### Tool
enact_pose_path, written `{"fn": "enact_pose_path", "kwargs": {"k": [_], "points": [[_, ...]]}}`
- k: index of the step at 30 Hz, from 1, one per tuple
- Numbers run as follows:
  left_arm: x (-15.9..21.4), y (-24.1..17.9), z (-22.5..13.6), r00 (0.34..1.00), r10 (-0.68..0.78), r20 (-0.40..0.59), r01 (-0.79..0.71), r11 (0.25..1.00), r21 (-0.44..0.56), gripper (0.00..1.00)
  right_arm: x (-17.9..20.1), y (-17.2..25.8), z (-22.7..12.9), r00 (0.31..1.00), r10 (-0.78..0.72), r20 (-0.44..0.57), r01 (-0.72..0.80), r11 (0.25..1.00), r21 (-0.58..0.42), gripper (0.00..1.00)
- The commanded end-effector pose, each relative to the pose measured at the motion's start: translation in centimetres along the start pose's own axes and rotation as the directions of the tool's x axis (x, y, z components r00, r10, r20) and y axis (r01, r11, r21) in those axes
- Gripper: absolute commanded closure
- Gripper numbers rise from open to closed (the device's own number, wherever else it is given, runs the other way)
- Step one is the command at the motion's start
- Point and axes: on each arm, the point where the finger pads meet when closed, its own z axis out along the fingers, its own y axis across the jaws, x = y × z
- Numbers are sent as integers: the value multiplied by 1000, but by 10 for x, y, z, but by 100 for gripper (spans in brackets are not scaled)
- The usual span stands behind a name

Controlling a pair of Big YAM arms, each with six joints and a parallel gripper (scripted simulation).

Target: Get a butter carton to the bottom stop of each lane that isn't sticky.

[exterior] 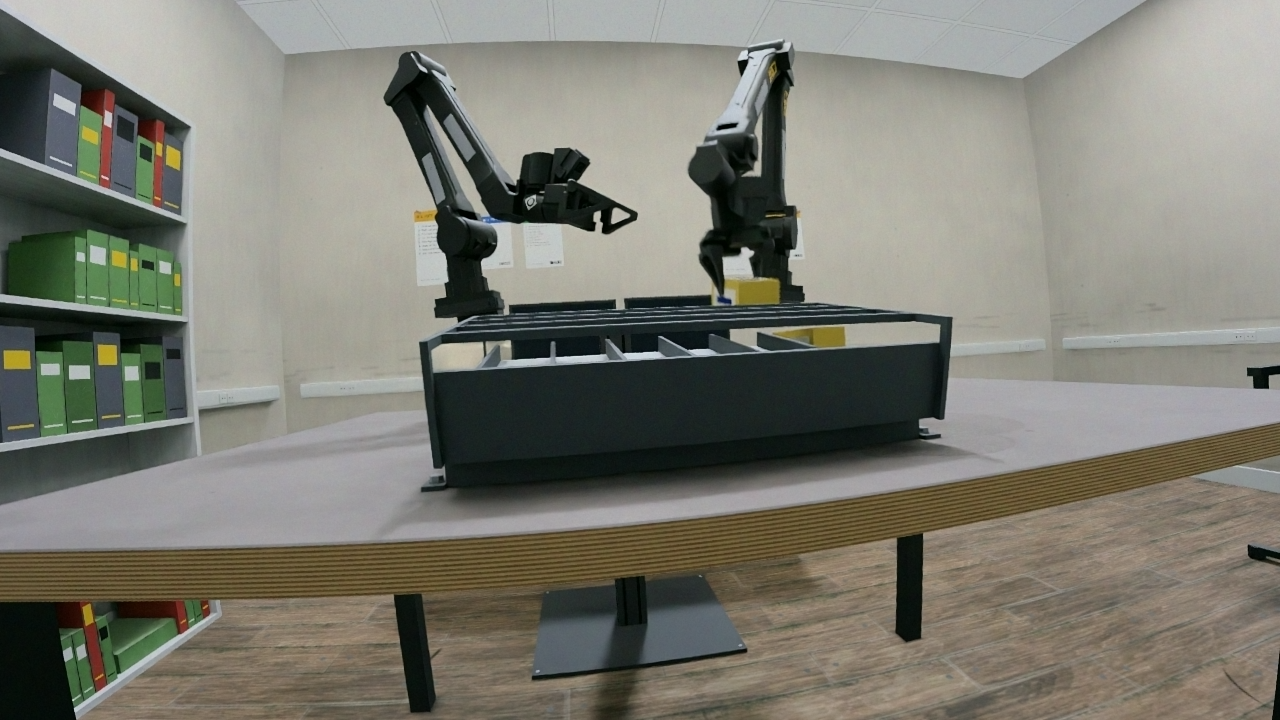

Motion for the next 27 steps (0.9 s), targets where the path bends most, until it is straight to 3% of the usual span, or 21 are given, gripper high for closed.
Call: {"fn": "enact_pose_path", "kwargs": {"k": [1,6,14,18,23,27], "points": [[-38,-52,-52,997,-29,76,25,998,55,40,-12,3,4,1000,6,29,-6,1000,-6,0],[-36,-93,-55,998,-25,63,23,999,44,40,-12,3,4,1000,6,29,-6,1000,-6,0],[-45,-96,-32,997,-32,70,29,998,48,40,-25,-21,5,998,-60,11,60,998,-4,0],[-39,-91,-5,999,-10,52,8,999,33,40,-37,-49,-4,991,-131,-25,129,988,-81,0],[-52,-104,-12,997,-8,75,4,998,57,40,-50,-78,-15,976,-213,-51,199,961,-193,0],[-41,-97,-3,998,-12,58,10,999,42,40,-60,-107,-23,956,-283,-72,247,916,-317,0]]}}
